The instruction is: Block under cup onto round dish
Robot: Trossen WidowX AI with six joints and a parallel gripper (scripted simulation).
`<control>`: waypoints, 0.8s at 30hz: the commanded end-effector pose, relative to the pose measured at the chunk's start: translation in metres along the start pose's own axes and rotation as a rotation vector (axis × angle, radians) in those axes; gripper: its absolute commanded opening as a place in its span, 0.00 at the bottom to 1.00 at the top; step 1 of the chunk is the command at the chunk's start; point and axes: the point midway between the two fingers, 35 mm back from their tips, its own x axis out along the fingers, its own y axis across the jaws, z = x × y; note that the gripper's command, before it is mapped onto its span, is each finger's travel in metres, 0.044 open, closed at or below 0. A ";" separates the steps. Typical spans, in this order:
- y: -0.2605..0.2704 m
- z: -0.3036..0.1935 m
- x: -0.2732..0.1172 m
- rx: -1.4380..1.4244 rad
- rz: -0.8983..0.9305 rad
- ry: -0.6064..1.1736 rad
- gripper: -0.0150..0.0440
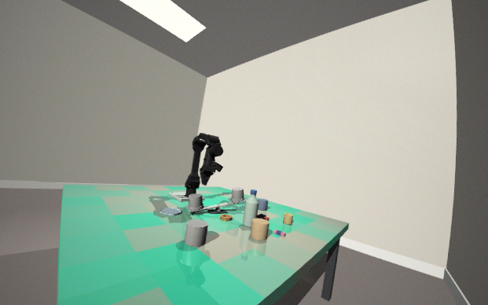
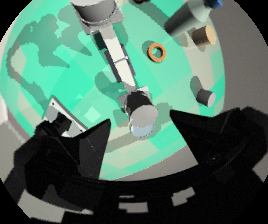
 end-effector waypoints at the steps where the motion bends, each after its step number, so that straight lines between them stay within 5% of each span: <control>1: -0.009 -0.013 0.010 -0.096 0.044 -0.028 1.00; 24: -0.017 -0.033 0.048 -0.242 0.101 -0.087 1.00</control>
